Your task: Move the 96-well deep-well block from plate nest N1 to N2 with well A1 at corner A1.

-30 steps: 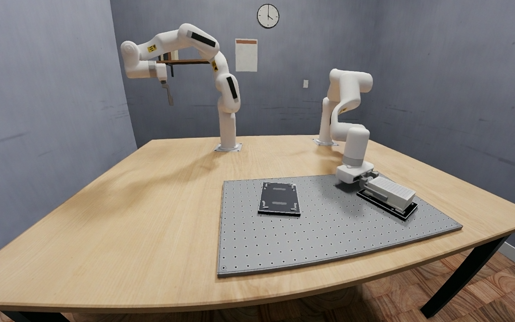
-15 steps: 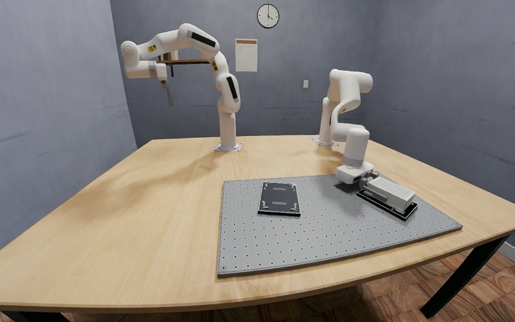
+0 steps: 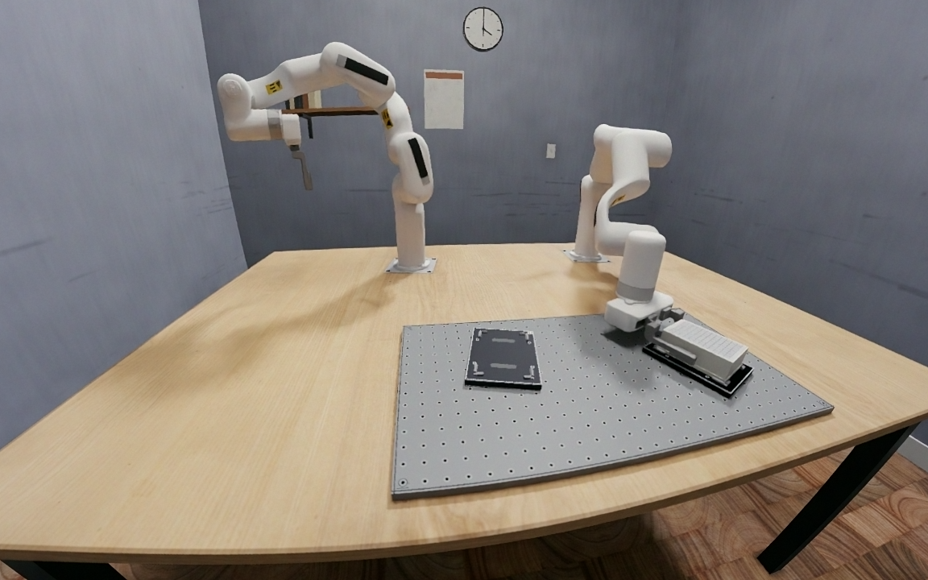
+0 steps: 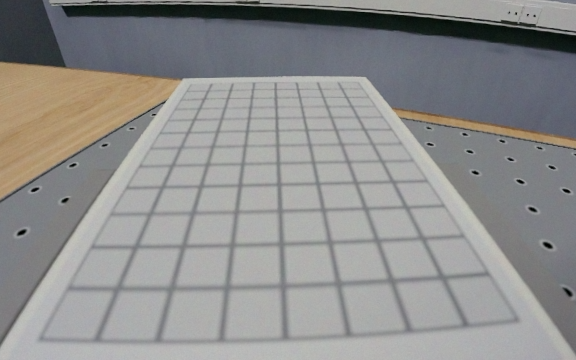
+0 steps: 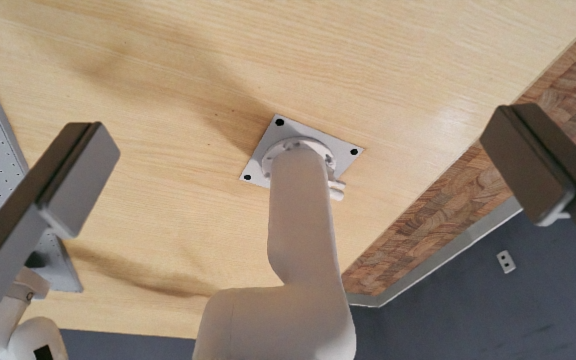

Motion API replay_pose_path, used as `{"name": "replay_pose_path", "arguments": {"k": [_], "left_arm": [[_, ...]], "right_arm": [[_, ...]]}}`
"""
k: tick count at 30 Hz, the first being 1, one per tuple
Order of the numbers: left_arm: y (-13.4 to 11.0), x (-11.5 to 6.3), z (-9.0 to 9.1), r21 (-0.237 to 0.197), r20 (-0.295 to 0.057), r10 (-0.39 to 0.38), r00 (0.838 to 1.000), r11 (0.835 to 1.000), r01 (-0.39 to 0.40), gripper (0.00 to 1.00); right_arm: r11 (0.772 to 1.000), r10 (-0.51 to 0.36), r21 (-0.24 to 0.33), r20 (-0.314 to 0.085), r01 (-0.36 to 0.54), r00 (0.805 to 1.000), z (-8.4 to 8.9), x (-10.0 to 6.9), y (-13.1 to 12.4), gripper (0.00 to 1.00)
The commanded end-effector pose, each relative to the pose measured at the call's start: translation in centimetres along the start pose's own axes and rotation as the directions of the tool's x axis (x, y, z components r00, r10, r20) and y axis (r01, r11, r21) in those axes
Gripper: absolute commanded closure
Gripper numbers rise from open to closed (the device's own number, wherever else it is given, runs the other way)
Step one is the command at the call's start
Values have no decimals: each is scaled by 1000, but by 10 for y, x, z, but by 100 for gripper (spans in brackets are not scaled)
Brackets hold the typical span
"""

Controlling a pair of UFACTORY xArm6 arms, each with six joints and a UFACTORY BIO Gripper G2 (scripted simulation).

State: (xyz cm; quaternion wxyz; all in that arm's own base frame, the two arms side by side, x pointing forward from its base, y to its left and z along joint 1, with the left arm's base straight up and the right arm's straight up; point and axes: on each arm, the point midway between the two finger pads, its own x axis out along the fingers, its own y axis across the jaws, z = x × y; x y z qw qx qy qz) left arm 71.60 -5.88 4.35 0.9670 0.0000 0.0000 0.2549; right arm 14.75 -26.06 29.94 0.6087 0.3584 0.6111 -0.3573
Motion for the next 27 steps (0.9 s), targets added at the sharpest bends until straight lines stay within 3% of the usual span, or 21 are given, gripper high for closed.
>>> {"name": "replay_pose_path", "arguments": {"k": [1,23,27], "left_arm": [[-1,1,3,-3,4,0,1000,1000,0,63],[-1,1,3,-3,4,0,1000,1000,0,63],[-1,1,13,-3,4,0,1000,1000,0,63]], "right_arm": [[1000,0,0,3,0,1000,0,-1,0,0],[1000,0,0,3,0,1000,0,-1,0,0],[1000,0,0,3,0,1000,0,-1,0,0]]}}
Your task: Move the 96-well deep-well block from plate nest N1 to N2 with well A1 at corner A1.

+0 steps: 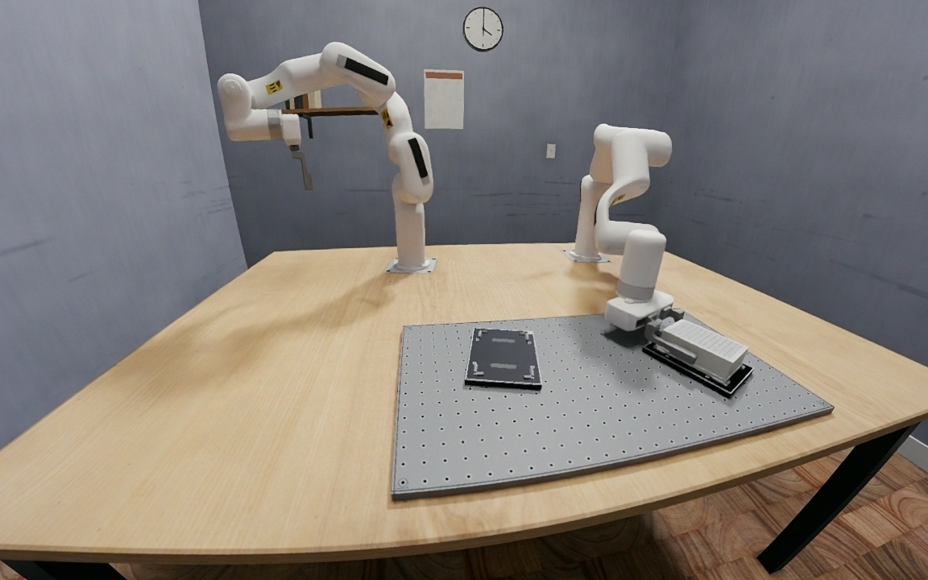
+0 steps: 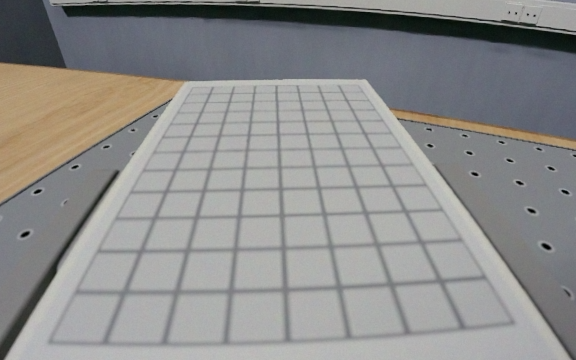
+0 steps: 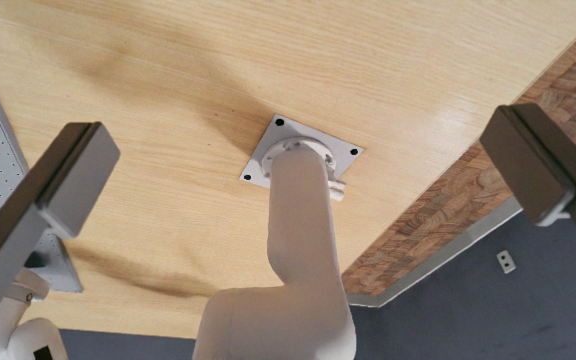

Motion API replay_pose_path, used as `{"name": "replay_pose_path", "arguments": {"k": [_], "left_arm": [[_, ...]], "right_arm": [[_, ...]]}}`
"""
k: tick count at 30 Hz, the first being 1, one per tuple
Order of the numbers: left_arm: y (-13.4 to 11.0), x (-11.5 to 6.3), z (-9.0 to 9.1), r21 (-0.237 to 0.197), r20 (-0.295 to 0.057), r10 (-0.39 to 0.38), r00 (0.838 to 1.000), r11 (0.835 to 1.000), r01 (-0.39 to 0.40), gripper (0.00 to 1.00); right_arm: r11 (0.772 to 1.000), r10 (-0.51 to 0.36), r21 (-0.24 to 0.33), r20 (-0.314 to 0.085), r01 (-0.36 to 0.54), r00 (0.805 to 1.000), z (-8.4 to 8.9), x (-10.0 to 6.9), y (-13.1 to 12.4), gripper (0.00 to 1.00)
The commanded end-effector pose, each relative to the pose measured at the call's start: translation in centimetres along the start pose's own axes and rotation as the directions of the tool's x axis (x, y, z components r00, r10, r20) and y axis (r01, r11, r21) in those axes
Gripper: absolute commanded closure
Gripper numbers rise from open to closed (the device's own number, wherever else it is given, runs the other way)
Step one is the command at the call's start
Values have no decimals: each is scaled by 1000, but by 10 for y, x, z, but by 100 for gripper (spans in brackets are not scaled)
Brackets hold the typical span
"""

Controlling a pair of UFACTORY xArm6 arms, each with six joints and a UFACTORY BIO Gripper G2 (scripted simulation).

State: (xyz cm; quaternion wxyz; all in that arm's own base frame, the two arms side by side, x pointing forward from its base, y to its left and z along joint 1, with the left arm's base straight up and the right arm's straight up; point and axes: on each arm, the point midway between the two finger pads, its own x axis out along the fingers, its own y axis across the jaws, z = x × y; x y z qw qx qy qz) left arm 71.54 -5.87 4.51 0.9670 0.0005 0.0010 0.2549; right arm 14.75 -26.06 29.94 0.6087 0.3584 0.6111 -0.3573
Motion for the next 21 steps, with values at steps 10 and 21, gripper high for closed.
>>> {"name": "replay_pose_path", "arguments": {"k": [10,21], "left_arm": [[-1,1,33,-5,5,0,1000,1000,0,63],[-1,1,57,-5,5,0,1000,1000,0,63]], "right_arm": [[1000,0,0,3,0,1000,0,-1,0,0],[1000,0,0,3,0,1000,0,-1,0,0]]}}
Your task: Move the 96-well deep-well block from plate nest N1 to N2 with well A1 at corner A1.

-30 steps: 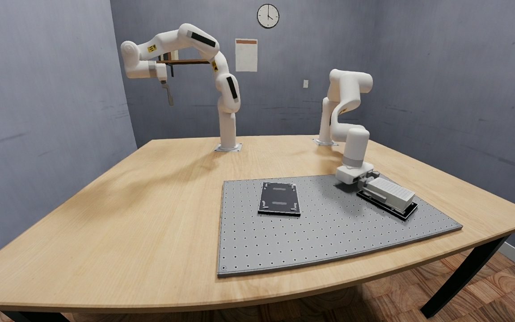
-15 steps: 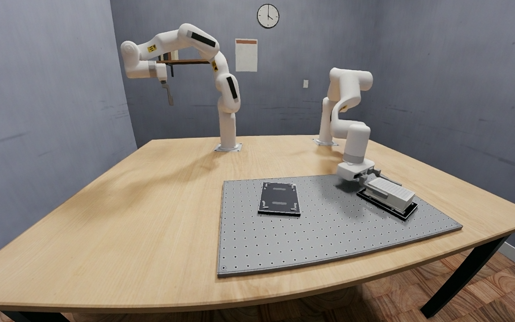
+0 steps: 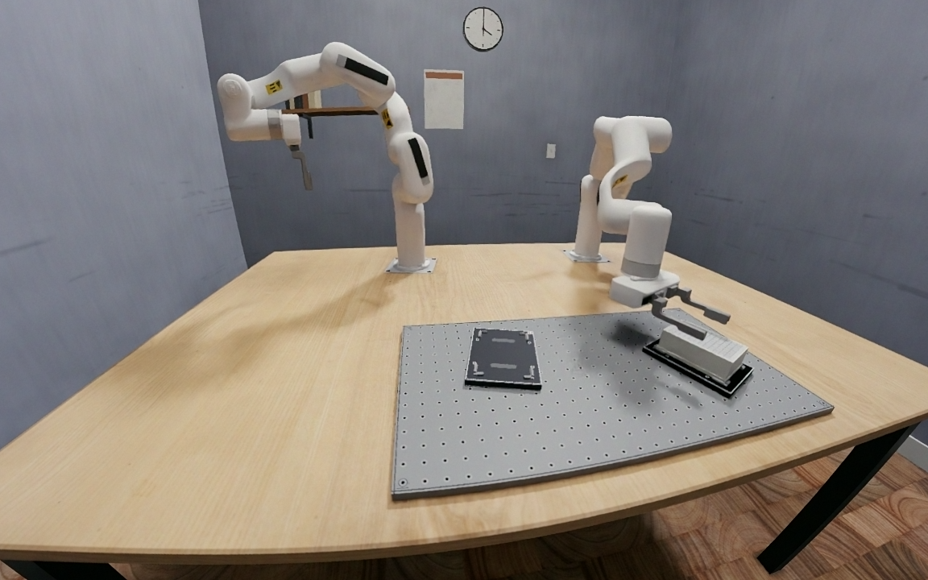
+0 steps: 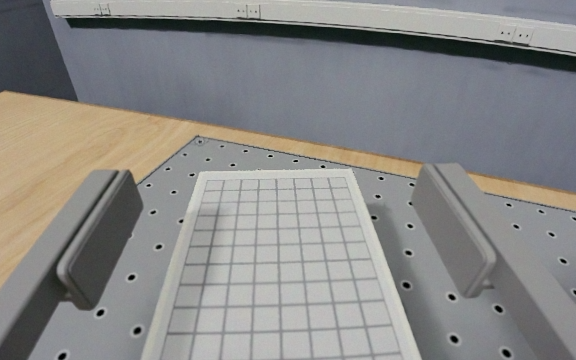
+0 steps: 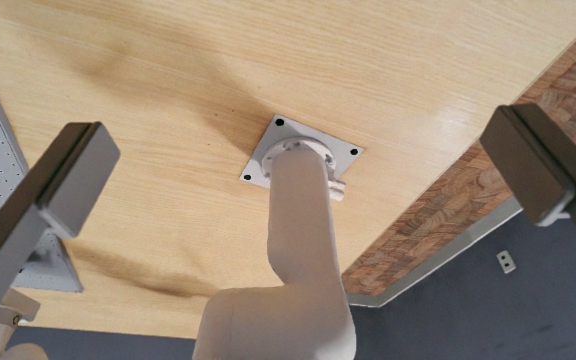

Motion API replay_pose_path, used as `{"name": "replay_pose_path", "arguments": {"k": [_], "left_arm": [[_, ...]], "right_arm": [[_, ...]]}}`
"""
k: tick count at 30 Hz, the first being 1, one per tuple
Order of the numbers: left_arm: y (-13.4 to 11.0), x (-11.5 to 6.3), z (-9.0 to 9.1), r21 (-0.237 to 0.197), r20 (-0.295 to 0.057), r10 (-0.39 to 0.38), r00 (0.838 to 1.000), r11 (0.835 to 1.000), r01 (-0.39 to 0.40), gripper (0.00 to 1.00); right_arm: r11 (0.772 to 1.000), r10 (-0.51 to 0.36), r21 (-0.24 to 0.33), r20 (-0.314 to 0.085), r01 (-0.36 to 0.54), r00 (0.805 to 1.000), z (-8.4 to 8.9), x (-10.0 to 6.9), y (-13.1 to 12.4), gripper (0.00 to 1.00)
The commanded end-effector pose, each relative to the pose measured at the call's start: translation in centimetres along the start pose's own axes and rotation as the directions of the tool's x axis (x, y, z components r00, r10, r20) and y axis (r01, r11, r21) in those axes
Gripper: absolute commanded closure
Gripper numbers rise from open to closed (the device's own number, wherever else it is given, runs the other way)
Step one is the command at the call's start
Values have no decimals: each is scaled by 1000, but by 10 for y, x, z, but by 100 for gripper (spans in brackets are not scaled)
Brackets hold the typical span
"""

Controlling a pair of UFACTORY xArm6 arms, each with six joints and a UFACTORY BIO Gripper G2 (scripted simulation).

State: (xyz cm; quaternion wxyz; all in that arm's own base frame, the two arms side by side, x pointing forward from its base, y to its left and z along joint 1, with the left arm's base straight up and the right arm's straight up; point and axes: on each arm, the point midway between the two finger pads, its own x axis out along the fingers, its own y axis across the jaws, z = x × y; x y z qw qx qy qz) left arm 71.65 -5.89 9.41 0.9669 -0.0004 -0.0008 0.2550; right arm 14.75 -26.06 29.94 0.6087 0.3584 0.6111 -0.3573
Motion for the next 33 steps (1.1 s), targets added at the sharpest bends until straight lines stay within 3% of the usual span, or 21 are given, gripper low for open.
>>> {"name": "replay_pose_path", "arguments": {"k": [1,9,29,31,33], "left_arm": [[-1,0,11,-2,2,0,1000,1000,0,63],[0,0,31,-2,2,0,1000,1000,0,63],[0,0,31,-2,2,0,1000,1000,0,63],[5,-5,38,-2,3,-67,998,998,67,63],[5,-5,38,-2,3,-67,998,998,67,63]], "right_arm": [[1000,0,0,3,0,1000,0,-1,0,0],[1000,0,0,3,0,1000,0,-1,0,0],[1000,0,0,3,0,1000,0,-1,0,0],[1000,0,0,3,0,1000,0,-1,0,0],[1000,0,0,3,0,1000,0,-1,0,0]]}}
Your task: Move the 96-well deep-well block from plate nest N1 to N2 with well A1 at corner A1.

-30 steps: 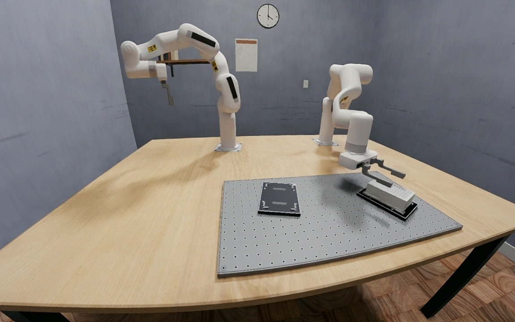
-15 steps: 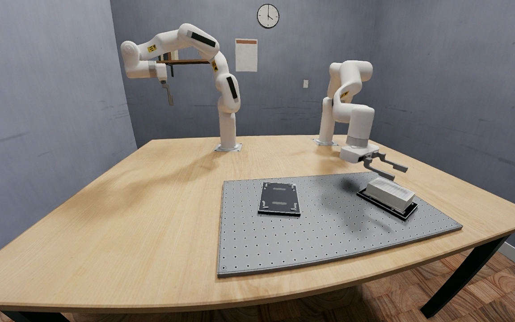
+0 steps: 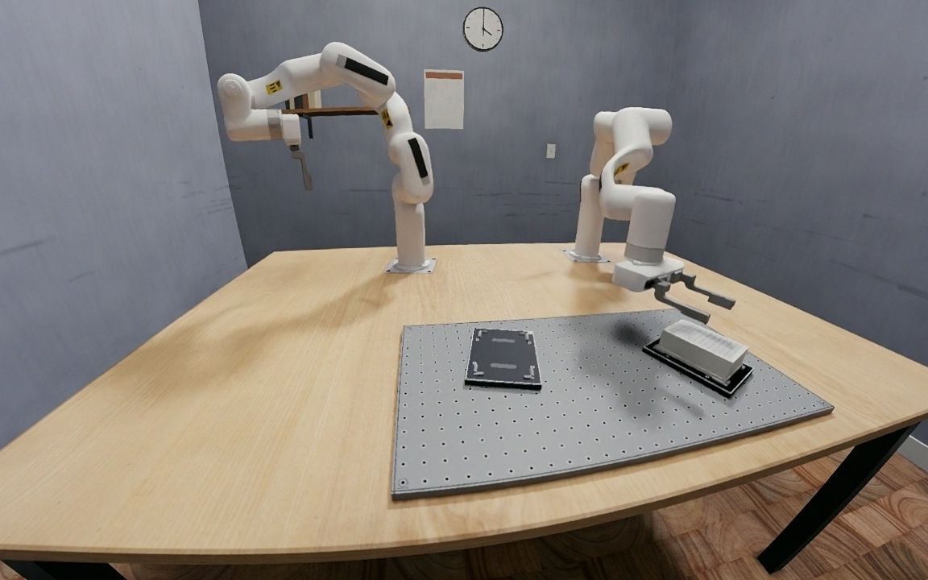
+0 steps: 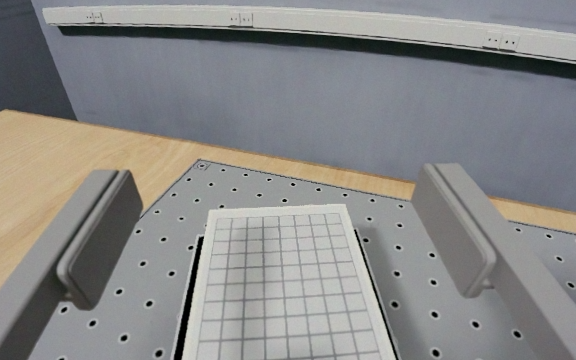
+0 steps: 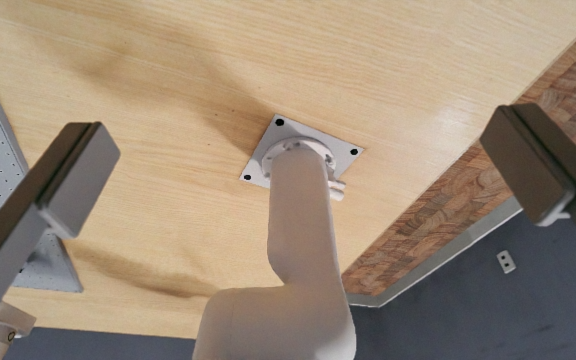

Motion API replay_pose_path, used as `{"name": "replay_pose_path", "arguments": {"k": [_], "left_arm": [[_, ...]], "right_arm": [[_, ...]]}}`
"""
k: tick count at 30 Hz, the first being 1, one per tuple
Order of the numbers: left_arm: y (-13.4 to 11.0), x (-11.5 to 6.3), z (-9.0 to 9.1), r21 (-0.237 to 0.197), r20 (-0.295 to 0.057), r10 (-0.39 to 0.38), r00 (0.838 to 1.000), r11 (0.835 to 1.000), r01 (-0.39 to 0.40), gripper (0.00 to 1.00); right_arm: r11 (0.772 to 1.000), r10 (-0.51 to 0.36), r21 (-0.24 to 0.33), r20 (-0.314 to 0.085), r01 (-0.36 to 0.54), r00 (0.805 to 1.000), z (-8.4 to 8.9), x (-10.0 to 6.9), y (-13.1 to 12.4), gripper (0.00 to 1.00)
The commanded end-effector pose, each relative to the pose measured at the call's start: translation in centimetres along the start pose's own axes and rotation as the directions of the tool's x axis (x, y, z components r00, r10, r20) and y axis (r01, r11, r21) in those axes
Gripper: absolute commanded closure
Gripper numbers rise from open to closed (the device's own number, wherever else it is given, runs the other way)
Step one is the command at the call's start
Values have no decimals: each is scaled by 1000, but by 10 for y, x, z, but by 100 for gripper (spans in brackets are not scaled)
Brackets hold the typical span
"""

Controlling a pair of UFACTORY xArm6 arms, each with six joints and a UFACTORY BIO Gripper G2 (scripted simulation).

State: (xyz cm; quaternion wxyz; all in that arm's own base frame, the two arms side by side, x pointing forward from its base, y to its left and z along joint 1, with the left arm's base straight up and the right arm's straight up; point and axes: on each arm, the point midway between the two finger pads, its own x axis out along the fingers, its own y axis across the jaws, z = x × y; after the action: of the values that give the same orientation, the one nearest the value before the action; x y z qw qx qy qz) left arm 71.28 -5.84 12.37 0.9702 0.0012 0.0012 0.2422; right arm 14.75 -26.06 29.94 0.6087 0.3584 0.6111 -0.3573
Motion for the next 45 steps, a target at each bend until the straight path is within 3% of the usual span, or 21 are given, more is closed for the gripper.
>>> {"name": "replay_pose_path", "arguments": {"k": [1,4,7,14,45], "left_arm": [[5,-4,11,-6,6,-74,997,997,74,63],[13,-12,21,-5,7,-173,985,985,173,63],[21,-20,31,-4,7,-270,963,963,270,63],[40,-38,55,-2,8,-470,883,883,470,63],[112,-108,145,-2,7,-470,883,883,470,63]], "right_arm": [[1000,0,0,3,0,1000,0,-1,0,0],[1000,0,0,3,0,1000,0,-1,0,0],[1000,0,0,3,0,1000,0,-1,0,0],[1000,0,0,3,0,1000,0,-1,0,0],[1000,0,0,3,0,1000,0,-1,0,0]]}}
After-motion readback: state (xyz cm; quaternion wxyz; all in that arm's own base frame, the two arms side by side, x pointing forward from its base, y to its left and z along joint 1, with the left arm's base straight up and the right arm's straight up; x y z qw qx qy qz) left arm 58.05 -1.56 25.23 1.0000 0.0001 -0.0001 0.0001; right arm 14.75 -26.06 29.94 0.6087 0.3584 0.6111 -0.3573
